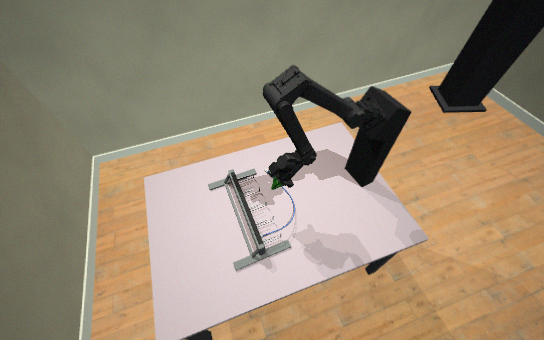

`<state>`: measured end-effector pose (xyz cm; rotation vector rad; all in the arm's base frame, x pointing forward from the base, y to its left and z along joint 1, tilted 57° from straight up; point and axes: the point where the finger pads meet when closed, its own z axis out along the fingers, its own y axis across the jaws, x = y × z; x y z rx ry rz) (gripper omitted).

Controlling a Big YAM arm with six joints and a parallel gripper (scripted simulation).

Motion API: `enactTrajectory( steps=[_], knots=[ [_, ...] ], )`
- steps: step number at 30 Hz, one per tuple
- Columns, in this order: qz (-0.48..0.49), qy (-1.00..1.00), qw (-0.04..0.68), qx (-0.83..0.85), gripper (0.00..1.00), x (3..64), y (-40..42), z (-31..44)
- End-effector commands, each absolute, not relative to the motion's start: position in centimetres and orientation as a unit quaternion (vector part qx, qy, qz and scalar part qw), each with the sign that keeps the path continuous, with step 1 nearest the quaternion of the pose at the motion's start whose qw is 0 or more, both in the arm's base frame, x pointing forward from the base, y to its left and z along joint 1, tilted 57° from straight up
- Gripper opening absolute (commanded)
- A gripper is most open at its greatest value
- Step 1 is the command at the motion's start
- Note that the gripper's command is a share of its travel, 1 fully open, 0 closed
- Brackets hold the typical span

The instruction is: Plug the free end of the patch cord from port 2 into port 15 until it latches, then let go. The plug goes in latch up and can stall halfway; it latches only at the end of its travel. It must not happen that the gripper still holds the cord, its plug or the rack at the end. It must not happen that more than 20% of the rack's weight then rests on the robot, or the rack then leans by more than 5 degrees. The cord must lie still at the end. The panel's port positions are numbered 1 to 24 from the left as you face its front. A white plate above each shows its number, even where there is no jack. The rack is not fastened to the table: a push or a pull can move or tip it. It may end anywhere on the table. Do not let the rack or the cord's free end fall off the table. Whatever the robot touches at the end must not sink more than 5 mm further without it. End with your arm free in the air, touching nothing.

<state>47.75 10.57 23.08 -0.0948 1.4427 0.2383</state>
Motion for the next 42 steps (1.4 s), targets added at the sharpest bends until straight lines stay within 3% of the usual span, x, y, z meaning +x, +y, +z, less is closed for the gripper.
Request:
enactTrajectory(
  steps=[1,20,42],
  knots=[
    [0.113,0.662,0.740,-0.039,0.00,48.9,10.7,22.8],
    [0.110,0.664,0.739,-0.037,0.00,60.9,12.9,24.2],
    [0.112,0.660,0.742,-0.037,0.00,61.6,13.0,24.4]
  ],
)
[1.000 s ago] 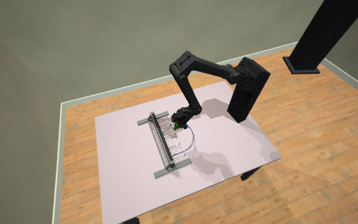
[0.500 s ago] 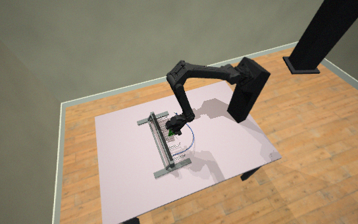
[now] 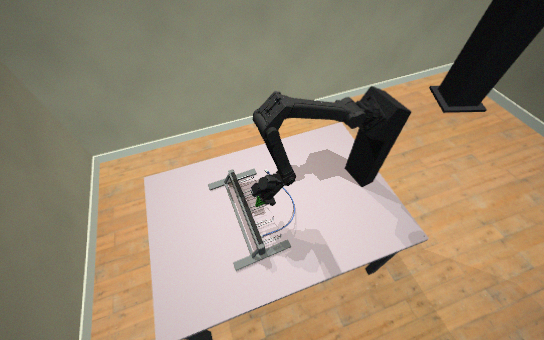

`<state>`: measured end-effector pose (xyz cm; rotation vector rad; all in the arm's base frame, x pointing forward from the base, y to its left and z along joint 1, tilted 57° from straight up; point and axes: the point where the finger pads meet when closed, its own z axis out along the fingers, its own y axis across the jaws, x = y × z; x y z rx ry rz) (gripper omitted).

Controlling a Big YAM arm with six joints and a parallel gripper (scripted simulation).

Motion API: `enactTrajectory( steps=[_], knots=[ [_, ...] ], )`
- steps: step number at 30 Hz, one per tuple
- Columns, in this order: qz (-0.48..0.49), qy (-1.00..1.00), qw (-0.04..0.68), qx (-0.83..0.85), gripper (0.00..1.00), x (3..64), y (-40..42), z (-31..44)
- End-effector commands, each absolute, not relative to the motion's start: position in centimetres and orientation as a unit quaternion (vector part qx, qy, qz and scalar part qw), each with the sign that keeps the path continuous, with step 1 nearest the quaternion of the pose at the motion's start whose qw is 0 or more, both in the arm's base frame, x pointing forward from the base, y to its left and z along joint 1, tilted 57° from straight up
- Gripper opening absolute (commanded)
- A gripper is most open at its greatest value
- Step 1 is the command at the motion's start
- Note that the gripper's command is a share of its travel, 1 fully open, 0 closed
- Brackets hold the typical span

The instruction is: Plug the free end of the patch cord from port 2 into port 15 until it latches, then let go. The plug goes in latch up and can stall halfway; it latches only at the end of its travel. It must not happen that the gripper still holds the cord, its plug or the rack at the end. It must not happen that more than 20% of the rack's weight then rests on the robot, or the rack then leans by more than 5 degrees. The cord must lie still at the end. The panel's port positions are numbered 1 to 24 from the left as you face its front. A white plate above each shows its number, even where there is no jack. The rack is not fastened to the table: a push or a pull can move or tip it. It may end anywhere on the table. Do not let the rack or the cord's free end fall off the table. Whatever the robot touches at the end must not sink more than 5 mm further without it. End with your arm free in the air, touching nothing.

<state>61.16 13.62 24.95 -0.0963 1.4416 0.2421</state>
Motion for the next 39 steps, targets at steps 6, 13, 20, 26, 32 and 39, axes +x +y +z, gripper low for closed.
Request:
enactTrajectory(
  steps=[6,13,20,26,32,39],
  knots=[
    [0.112,0.659,0.743,-0.037,0.00,61.65,12.99,24.36],
    [0.112,0.658,0.744,-0.037,0.00,61.70,12.98,24.44],
    [0.112,0.657,0.745,-0.037,0.00,61.72,12.97,24.51],
    [0.112,0.656,0.745,-0.037,0.00,61.74,12.94,24.59],
    [0.113,0.655,0.746,-0.037,0.00,61.75,12.93,24.64],
    [0.113,0.656,0.745,-0.037,0.00,61.73,12.98,24.57]
  ],
)
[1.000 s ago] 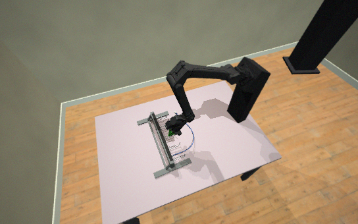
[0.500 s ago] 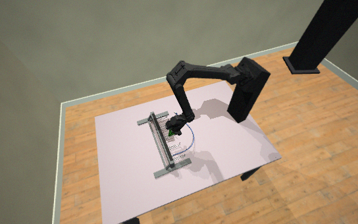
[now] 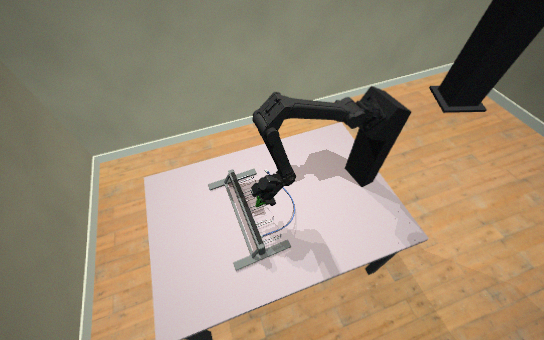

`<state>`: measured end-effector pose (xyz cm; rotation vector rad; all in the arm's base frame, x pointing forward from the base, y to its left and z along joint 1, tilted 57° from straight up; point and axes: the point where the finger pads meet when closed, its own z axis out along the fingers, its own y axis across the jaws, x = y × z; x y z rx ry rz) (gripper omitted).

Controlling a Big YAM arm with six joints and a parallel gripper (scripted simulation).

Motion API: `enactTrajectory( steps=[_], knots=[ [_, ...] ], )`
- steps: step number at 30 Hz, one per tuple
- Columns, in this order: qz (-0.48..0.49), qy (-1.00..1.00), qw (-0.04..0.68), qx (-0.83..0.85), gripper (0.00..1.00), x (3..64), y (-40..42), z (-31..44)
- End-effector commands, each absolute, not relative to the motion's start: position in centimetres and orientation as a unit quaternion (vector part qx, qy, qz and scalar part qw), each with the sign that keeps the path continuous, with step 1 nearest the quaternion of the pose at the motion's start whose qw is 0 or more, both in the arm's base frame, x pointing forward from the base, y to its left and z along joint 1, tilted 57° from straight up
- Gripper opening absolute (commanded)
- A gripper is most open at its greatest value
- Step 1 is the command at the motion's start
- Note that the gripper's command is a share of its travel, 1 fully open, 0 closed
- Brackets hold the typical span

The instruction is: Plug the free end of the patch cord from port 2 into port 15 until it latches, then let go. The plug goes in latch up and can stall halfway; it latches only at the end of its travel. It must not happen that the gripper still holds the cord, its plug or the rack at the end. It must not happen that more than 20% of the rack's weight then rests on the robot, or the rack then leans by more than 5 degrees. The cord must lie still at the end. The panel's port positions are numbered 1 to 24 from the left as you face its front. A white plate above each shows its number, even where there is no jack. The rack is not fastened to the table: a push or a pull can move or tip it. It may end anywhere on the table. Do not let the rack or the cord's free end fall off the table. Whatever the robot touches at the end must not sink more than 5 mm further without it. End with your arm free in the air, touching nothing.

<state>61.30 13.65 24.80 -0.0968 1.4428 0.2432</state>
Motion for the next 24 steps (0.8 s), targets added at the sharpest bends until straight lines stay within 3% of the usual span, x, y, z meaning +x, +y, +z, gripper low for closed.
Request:
enactTrajectory(
  steps=[1,17,24],
  knots=[
    [0.113,0.657,0.745,-0.037,0.00,61.7,13.0,24.5],
    [0.112,0.662,0.740,-0.038,0.00,61.3,12.9,23.9],
    [0.114,0.652,0.749,-0.037,0.00,58.2,12.4,24.9]
  ],
)
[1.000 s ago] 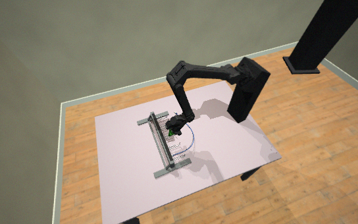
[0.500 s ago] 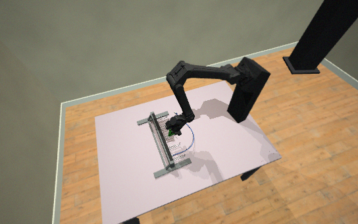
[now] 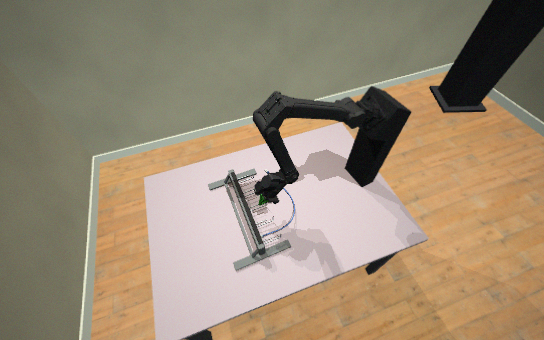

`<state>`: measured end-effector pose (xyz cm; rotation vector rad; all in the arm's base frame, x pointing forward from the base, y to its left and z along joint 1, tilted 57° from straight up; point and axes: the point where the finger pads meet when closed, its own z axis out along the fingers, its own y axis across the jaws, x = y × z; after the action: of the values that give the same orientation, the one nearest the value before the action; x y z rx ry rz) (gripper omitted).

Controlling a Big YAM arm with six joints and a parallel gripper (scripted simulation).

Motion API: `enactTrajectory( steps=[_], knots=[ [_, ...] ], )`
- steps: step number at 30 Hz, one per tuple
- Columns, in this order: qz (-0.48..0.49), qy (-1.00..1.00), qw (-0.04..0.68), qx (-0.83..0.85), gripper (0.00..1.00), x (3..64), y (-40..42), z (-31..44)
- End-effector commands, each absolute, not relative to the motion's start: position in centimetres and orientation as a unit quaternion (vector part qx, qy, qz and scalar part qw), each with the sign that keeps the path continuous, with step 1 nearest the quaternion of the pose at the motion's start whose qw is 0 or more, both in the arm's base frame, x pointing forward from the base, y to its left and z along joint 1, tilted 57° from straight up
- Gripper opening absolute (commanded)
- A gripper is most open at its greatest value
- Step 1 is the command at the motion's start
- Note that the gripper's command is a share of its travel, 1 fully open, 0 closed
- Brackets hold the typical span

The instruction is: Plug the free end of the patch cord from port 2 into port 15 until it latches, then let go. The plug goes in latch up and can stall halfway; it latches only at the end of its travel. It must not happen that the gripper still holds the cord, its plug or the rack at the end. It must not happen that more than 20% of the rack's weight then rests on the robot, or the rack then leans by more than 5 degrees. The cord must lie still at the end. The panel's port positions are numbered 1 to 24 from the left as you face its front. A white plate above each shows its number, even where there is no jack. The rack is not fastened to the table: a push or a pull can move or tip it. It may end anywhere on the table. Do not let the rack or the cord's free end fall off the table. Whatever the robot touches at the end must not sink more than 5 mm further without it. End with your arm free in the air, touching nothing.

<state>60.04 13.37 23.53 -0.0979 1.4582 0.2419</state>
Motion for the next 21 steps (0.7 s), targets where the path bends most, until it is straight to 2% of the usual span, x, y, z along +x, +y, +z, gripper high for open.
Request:
enactTrajectory(
  steps=[1,4,14,21],
  knots=[
    [0.114,0.651,0.749,-0.037,0.00,57.5,12.2,24.9],
    [0.114,0.651,0.750,-0.037,0.00,56.7,12.1,24.9],
    [0.116,0.649,0.751,-0.039,0.00,48.7,10.6,23.9],
    [0.116,0.651,0.749,-0.039,0.00,47.1,10.4,23.5]
  ],
)
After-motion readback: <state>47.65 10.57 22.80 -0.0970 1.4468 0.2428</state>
